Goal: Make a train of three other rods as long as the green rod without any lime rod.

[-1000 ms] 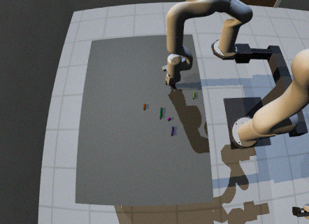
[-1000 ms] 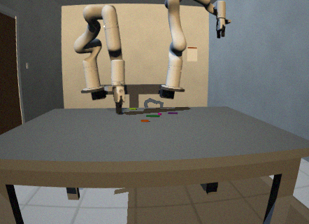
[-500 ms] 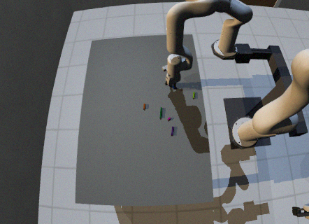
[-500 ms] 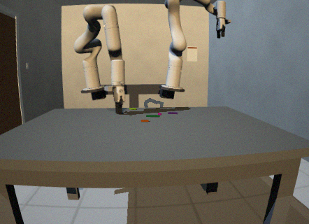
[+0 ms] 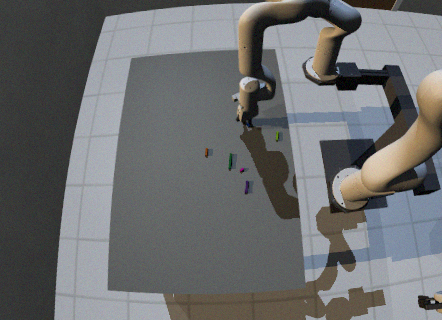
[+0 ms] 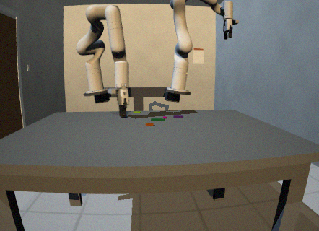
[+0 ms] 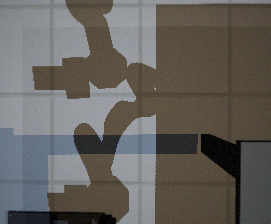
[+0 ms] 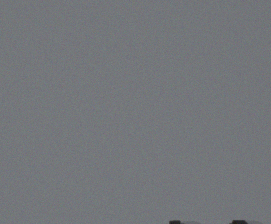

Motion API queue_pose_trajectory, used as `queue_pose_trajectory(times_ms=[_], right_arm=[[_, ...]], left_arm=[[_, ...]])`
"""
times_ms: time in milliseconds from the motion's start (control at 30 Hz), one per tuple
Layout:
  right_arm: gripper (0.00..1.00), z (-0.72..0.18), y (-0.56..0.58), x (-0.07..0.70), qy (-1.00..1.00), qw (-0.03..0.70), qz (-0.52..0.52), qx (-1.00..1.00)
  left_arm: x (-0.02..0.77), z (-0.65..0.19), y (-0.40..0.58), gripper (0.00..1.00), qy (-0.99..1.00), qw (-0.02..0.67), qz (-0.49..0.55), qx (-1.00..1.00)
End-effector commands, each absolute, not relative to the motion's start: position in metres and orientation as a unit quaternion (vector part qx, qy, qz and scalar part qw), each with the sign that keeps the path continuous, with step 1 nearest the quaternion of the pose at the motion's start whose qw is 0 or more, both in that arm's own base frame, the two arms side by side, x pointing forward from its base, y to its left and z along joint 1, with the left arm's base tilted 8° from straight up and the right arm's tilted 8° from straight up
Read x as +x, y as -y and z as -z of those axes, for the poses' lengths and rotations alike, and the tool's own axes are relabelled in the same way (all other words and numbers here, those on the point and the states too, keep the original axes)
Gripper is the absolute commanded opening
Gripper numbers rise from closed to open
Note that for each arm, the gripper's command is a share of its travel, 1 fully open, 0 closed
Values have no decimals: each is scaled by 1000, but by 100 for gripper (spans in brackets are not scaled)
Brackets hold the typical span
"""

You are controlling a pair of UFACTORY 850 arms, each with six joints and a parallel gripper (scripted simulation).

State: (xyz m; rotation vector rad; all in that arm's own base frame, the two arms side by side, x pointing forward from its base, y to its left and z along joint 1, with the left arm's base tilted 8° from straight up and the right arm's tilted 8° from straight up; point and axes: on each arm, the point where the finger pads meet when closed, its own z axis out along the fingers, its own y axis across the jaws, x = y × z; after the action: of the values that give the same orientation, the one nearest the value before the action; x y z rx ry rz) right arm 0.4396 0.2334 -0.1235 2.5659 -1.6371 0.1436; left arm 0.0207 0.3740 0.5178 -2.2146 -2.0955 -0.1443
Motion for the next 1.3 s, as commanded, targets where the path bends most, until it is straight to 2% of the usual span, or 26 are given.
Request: queue_pose_trajectory(times_ms=[0,800,833,1267], right_arm=[[26,116,-235,440,537,46,-47,841],[26,35,-246,438,537,46,-47,841],[100,35,-246,438,537,46,-47,841],[100,35,-246,438,537,46,-47,841]], left_arm=[[21,-519,-374,100,686,45,48,-725],[21,-519,-374,100,686,45,48,-725],[21,-519,-374,100,686,45,48,-725],[21,-519,-374,100,686,45,48,-725]])
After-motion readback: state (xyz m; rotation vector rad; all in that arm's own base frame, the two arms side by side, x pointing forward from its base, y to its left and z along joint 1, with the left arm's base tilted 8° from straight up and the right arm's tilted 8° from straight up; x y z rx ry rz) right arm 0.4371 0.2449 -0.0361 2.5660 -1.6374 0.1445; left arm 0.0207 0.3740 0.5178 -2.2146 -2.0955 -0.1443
